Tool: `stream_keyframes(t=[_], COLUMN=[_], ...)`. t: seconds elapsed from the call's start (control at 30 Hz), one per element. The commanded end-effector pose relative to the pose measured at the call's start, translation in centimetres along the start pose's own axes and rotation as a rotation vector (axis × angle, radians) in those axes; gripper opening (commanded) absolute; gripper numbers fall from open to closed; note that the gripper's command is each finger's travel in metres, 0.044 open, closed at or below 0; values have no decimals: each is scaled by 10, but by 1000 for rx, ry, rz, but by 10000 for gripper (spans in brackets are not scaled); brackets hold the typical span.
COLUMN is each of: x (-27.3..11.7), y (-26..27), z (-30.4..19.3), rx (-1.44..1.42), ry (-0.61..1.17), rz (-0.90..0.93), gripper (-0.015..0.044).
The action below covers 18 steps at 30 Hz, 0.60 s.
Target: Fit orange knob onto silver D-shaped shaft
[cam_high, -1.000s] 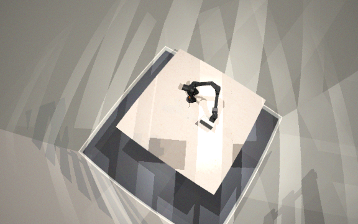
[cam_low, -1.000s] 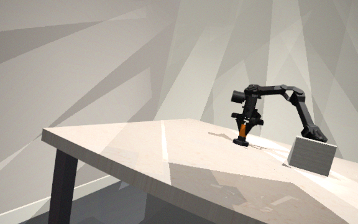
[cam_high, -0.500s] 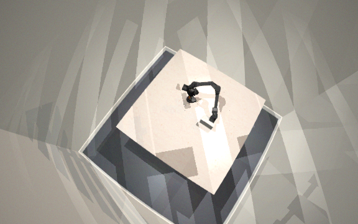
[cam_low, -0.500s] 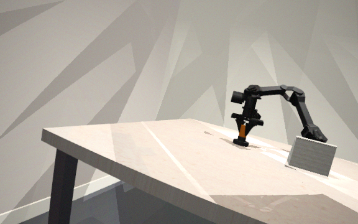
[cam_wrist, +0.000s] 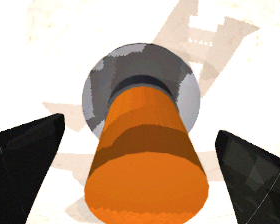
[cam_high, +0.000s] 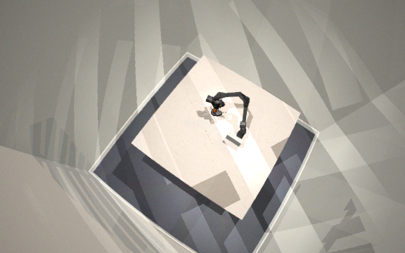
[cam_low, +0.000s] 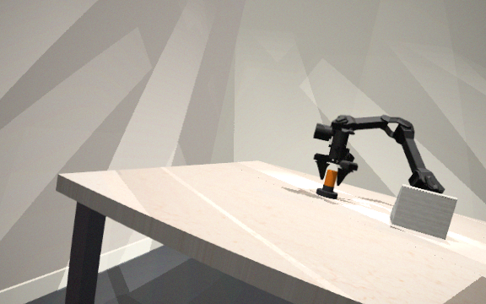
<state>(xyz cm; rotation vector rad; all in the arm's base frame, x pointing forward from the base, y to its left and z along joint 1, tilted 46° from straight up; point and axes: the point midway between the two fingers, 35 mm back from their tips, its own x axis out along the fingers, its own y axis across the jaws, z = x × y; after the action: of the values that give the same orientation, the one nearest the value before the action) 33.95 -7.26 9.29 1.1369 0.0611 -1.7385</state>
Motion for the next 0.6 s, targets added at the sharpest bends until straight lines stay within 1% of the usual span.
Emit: stream_keyframes(t=[0.0, 0.1, 0.27, 0.33, 0.57], x=[0, -9, -76, -93, -95], y=[0, 1, 0, -1, 0], z=[0, -1, -2, -1, -3], rx=[1, 0, -9, -12, -12], ry=[0, 3, 17, 19, 20], rz=[0, 1, 10, 14, 15], gripper=[440, 440, 440, 440, 440])
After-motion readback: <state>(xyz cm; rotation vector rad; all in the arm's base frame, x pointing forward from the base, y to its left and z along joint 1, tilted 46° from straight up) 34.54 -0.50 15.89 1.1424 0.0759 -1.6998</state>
